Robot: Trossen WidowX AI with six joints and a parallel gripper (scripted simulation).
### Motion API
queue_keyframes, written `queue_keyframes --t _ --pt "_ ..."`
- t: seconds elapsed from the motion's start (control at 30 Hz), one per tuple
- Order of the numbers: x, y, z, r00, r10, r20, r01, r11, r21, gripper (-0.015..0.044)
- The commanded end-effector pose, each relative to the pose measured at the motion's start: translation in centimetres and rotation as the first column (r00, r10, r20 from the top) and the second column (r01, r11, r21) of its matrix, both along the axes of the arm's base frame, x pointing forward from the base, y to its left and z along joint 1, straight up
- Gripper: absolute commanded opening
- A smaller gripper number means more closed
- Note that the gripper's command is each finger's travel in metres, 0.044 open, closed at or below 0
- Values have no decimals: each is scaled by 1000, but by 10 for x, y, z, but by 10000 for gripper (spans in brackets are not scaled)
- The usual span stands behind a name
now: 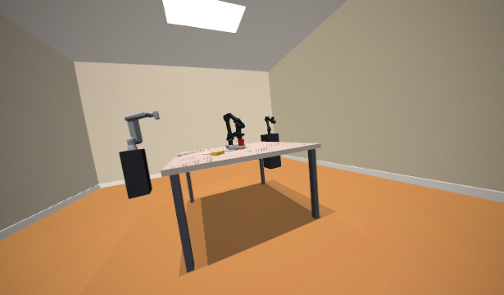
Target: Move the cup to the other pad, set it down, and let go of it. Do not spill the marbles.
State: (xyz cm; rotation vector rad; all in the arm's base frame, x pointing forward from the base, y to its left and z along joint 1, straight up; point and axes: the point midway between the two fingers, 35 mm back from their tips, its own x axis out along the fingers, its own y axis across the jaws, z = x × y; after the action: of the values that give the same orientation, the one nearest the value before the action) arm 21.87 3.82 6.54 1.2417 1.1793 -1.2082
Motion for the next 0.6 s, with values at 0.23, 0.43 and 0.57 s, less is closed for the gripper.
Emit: queue_keyframes --t 0.23,0.43,0.57 --pt "-3 1 -17 1000 -5 -15 5 1000 0 0" --pt "-4 1 -24 1000 -5 -15 5 1000 0 0" --pt "-5 2 -27 1000 -5 -15 5 1000 0 0"
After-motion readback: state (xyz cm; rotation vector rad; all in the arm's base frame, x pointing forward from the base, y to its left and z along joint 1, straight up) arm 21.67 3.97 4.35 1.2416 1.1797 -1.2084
